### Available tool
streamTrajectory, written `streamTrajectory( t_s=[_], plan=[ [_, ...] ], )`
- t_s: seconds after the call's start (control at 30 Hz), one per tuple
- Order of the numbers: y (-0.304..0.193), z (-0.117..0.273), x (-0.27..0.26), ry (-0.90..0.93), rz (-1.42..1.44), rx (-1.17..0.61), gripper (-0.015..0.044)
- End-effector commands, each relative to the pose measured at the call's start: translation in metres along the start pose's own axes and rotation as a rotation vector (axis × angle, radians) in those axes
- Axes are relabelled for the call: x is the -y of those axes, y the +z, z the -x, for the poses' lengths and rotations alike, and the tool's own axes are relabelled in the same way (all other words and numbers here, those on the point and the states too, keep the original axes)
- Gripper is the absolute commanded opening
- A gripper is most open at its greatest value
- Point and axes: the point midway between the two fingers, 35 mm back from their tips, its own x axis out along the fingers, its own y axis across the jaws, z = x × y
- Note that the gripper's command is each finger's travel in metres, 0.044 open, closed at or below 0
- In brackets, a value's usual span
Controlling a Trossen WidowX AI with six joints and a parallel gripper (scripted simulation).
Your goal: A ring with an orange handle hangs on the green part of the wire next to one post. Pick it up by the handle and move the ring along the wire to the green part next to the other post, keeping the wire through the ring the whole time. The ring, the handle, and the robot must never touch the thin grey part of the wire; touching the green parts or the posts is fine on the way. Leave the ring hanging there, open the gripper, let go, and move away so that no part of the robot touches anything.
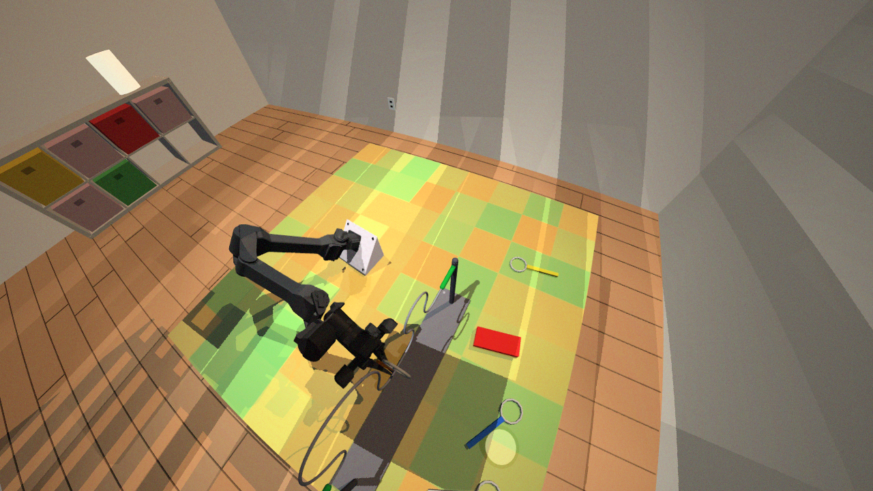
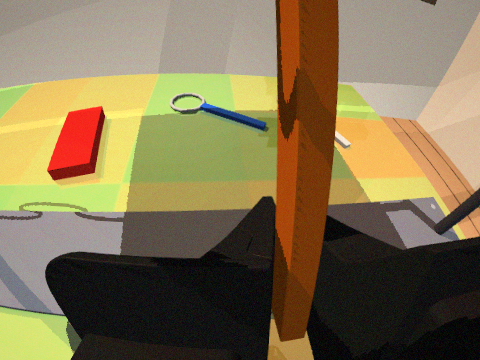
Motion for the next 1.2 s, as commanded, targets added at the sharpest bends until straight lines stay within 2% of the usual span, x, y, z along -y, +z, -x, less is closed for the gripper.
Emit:
streamTrajectory(
  t_s=[0.0, 1.17],
  plan=[
    [-0.002, 0.002, -0.010, 0.020, -0.033, -0.010, -0.0150],
    [0.004, 0.012, -0.068, 0.131, -0.225, -0.032, -0.0150]
  ],
)
